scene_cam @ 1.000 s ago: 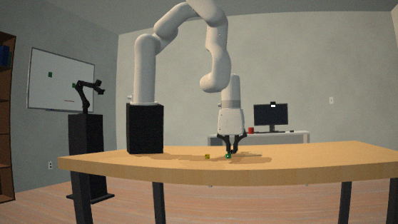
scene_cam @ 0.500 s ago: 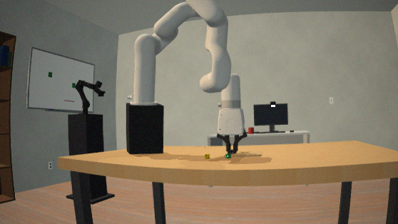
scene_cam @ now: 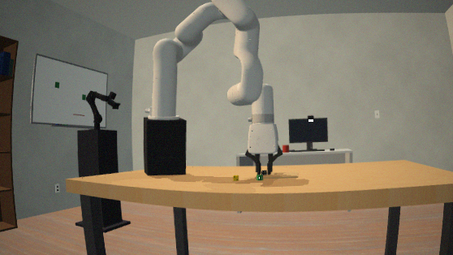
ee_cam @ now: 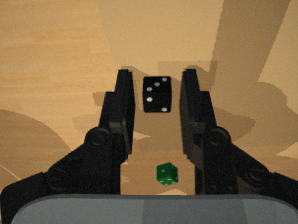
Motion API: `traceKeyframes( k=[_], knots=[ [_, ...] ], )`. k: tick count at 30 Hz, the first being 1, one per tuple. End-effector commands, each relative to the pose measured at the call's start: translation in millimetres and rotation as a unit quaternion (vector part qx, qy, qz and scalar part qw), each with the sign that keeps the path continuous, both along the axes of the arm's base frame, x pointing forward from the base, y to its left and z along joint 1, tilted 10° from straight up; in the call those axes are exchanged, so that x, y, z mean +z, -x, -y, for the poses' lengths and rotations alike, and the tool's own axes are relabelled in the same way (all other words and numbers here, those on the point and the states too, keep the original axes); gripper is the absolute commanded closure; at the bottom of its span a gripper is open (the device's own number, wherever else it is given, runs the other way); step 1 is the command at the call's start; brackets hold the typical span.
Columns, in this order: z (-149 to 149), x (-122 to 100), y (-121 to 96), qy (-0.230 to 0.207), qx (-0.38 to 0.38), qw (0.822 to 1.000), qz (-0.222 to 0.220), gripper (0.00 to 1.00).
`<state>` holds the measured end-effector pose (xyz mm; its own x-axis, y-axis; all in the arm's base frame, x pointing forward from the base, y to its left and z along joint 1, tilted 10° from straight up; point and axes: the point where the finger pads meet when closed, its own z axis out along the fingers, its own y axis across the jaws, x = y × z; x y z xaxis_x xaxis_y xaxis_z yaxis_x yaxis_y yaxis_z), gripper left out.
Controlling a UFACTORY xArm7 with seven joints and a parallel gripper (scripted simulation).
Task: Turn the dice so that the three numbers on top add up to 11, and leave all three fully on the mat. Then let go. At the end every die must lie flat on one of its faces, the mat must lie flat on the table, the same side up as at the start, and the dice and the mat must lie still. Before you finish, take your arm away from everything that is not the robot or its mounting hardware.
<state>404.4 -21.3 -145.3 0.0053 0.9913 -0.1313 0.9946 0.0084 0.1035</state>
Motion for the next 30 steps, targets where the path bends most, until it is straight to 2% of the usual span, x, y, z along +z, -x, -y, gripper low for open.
traceKeyframes(
  k=[1,8,15,25,30],
  knots=[
    [-0.2,0.9,-1.2,0.0,0.0,1.0,0.001,0.69],
    [-0.5,2.6,-1.0,0.0,0.0,1.0,0.001,0.69],
    [-2.2,15.7,0.4,0.0,0.0,1.0,0.001,0.69],
    [-8.9,66.5,5.9,0.0,0.0,1.0,0.001,0.69],
    [-11.3,84.4,7.8,0.0,0.0,1.0,0.001,0.69]
  ],
)
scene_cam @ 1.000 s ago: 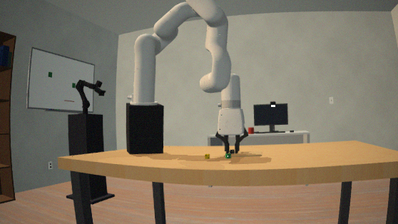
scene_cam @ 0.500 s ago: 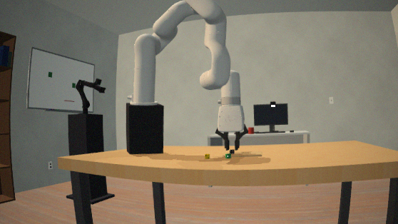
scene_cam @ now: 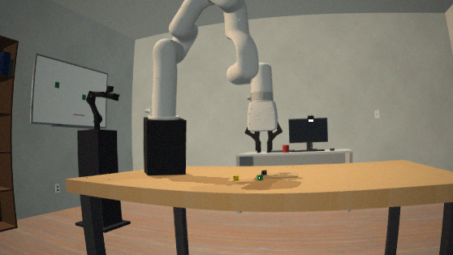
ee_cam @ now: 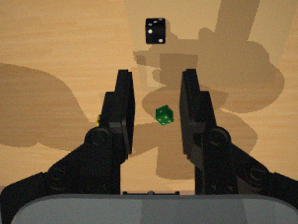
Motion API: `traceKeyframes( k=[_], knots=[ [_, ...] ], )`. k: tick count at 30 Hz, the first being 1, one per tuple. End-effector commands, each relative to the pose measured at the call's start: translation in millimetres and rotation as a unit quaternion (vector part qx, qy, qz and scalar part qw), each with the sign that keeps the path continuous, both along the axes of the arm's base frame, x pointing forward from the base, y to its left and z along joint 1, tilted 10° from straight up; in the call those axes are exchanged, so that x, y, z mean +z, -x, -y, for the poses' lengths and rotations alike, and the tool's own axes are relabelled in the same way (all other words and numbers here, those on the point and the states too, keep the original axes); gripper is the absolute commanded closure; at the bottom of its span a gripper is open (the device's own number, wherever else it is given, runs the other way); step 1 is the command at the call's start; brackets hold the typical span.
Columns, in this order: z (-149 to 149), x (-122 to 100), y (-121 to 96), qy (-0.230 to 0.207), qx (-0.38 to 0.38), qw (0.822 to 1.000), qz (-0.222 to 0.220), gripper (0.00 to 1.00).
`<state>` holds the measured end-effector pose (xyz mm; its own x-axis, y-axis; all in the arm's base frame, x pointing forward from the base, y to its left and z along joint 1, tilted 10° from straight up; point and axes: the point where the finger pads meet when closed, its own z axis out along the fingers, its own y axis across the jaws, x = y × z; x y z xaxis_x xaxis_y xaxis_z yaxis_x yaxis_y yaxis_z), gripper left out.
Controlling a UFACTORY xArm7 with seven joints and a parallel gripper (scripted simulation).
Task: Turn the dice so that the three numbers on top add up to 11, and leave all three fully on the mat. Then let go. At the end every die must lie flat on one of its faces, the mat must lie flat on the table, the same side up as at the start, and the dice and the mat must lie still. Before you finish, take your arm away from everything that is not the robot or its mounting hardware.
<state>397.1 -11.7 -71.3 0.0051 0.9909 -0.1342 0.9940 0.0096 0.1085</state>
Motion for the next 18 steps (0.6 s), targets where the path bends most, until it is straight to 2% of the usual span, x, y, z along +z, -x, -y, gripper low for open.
traceKeyframes(
  k=[1,8,9,18],
  knots=[
    [-1.7,10.4,0.5,-0.002,0.0,1.0,-0.001,0.69],
    [-2.4,15.6,1.1,-0.002,0.0,1.0,-0.001,0.69],
    [-2.4,15.6,1.1,-0.002,0.0,1.0,-0.001,0.0],
    [-2.4,15.6,1.1,-0.002,0.0,1.0,-0.001,0.0]
  ],
)
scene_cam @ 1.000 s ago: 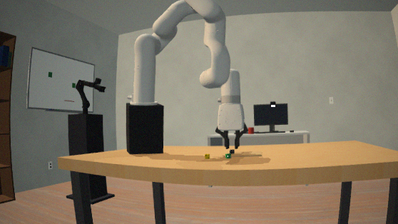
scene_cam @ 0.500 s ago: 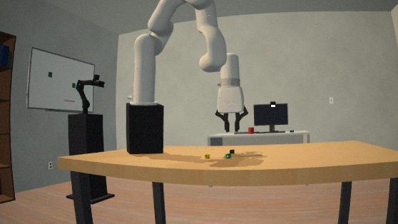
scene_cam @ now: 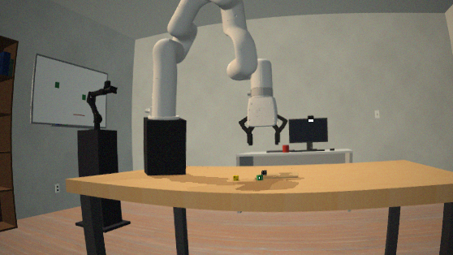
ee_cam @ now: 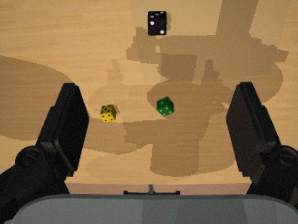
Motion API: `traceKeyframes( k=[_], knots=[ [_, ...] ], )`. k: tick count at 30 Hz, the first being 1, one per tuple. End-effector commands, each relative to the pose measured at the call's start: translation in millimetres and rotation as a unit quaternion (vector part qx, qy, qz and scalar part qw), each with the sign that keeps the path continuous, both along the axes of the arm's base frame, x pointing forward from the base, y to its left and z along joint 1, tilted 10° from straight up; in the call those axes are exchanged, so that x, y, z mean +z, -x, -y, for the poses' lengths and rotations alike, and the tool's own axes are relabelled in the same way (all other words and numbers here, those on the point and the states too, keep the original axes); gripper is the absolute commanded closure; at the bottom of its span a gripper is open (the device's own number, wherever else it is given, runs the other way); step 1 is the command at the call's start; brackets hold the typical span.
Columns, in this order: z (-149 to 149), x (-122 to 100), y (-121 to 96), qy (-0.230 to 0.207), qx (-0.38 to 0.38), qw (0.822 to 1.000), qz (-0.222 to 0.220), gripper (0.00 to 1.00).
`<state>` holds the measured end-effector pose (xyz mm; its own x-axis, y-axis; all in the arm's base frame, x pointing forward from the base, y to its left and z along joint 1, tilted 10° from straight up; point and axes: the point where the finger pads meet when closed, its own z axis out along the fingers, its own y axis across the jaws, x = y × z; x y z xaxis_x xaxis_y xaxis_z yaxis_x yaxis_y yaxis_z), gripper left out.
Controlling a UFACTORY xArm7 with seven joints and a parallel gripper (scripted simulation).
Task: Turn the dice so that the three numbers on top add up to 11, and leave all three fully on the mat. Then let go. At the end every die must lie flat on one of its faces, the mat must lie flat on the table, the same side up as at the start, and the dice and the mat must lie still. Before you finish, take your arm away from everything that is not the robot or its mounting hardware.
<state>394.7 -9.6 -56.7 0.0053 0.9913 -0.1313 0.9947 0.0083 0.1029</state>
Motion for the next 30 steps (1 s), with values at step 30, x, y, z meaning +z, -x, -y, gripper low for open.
traceKeyframes(
  k=[30],
  knots=[
    [71.1,-8.6,30.7,-0.05,-0.384,0.921,0.045,0.0]
  ],
)
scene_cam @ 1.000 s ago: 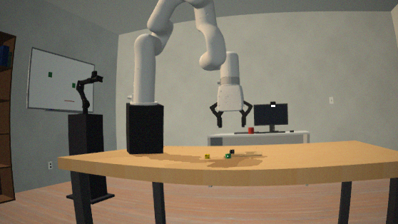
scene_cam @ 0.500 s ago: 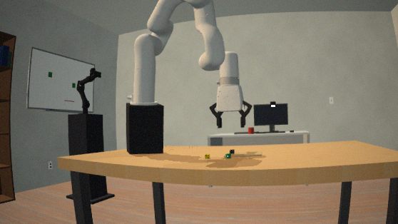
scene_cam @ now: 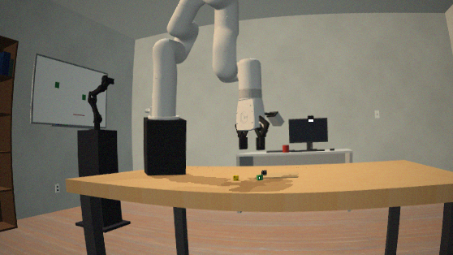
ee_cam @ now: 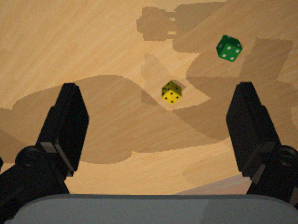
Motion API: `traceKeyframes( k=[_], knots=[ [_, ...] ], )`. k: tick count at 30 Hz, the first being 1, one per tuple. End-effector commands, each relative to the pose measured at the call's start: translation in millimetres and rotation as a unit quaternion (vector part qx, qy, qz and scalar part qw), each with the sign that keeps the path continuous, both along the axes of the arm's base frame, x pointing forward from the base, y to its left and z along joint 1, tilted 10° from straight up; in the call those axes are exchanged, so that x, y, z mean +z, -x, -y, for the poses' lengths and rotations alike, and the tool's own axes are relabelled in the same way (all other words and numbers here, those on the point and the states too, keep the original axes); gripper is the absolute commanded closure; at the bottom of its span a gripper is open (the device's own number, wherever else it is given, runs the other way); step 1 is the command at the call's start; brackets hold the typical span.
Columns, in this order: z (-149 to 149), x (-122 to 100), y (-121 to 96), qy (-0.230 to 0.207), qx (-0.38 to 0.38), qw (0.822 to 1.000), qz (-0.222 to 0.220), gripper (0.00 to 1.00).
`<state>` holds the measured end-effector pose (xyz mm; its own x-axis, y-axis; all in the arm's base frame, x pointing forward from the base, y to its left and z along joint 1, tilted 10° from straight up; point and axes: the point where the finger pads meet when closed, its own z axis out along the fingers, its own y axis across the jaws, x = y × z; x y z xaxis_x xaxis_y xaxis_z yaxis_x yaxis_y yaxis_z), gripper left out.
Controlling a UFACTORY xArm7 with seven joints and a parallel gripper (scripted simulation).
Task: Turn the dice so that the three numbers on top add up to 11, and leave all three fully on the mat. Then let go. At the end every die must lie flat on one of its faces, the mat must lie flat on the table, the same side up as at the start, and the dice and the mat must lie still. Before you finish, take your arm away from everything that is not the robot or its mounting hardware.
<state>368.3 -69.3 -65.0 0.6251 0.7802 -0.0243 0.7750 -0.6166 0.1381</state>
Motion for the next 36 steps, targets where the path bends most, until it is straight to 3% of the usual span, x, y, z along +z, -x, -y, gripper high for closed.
traceKeyframes(
  k=[1,5,6,15,16,36],
  knots=[
    [15.9,-0.7,6.7,-0.007,-0.085,0.996,0.013,0.0],
    [22.6,-1.2,10.3,-0.009,-0.12,0.993,0.017,0.0],
    [36.4,-2.0,17.8,-0.014,-0.19,0.981,0.026,0.0],
    [64.2,-2.9,35.1,-0.02,-0.327,0.944,0.046,0.0],
    [64.2,-2.9,35.1,-0.02,-0.327,0.944,0.046,0.69],
    [64.2,-2.9,35.1,-0.02,-0.327,0.944,0.046,0.69]
  ],
)
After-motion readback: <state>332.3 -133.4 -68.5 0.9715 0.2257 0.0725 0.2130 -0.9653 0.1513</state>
